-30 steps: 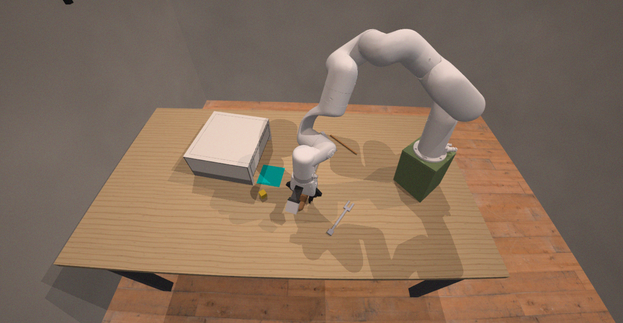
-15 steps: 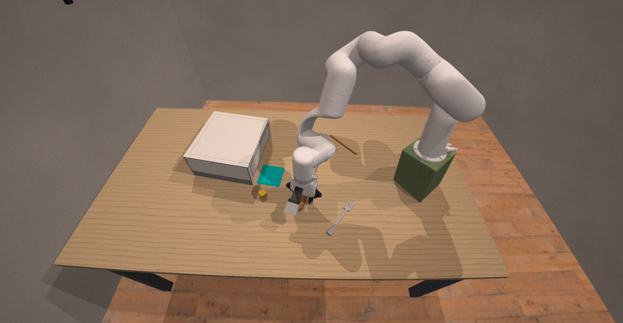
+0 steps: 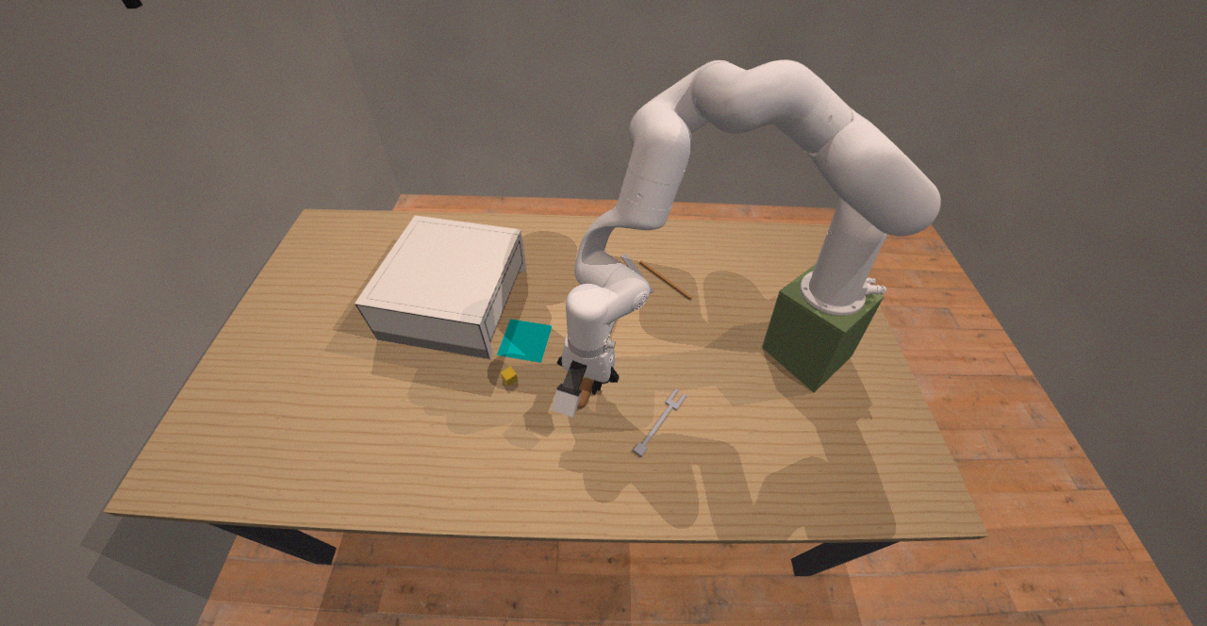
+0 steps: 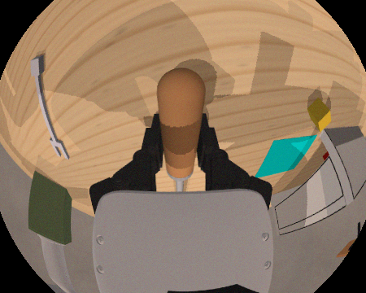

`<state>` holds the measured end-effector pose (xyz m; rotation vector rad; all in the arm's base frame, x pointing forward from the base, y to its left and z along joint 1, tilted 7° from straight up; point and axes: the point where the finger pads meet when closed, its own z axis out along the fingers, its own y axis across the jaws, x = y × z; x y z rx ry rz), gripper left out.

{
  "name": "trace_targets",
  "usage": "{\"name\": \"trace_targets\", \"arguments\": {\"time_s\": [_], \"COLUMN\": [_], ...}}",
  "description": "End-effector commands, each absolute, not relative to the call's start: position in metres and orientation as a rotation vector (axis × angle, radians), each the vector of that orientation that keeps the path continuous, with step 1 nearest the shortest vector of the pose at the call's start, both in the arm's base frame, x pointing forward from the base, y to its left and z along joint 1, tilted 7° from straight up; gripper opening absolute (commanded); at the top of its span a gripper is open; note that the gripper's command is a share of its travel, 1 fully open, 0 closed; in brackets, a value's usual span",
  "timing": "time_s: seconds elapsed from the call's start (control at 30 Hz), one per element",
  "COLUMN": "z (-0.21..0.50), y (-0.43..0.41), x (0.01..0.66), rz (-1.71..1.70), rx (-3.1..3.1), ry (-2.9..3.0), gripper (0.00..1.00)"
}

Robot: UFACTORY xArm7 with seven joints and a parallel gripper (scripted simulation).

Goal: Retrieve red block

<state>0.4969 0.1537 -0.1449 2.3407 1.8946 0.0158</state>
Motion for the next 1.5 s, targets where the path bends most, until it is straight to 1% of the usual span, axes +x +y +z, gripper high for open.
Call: {"name": "trace_targets", "arguments": {"time_s": [0.0, 1.47], "z": [-0.1441, -0.1404], "y": [0.1545, 0.1549], "x": [0.4974, 0.497], "rz": [0.018, 0.018], "rx": [2.34, 2.34], "ry": [1.895, 1.895], "gripper": [0.0, 0.0]}}
